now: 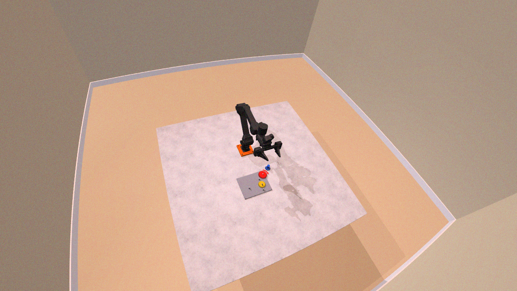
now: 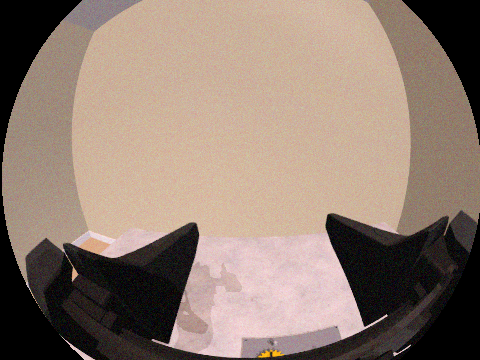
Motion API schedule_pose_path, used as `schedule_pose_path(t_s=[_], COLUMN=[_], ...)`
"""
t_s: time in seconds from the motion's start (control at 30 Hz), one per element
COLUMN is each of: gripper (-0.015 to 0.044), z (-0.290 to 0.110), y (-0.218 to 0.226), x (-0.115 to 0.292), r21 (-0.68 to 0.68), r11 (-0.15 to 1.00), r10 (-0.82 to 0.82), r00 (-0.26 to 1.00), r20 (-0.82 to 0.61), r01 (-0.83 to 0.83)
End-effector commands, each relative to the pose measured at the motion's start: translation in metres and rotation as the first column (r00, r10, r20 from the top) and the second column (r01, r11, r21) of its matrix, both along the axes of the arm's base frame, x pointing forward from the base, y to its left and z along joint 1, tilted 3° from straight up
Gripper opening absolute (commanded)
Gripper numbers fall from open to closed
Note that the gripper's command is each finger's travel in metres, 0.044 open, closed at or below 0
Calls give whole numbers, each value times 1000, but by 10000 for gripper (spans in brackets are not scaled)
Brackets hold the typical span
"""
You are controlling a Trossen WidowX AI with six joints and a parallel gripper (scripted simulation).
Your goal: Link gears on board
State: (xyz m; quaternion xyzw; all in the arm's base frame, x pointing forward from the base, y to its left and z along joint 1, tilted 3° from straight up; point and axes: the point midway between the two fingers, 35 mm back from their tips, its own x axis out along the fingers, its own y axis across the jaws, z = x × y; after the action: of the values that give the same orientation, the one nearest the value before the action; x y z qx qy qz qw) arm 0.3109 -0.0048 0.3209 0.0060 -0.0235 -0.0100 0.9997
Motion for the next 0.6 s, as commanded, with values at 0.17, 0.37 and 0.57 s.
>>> schedule_pose_path(t_s=[0.17,0.37,0.57], gripper=[440,440,440], z=[-43,-131,-200], y=[18,51,76], x=[16,14,-31], r21=[-79,-183,-109], r11=[995,933,782], r10=[46,114,99], r00=[971,738,296], r20=[-234,-665,-950], r01=[-67,-309,-613])
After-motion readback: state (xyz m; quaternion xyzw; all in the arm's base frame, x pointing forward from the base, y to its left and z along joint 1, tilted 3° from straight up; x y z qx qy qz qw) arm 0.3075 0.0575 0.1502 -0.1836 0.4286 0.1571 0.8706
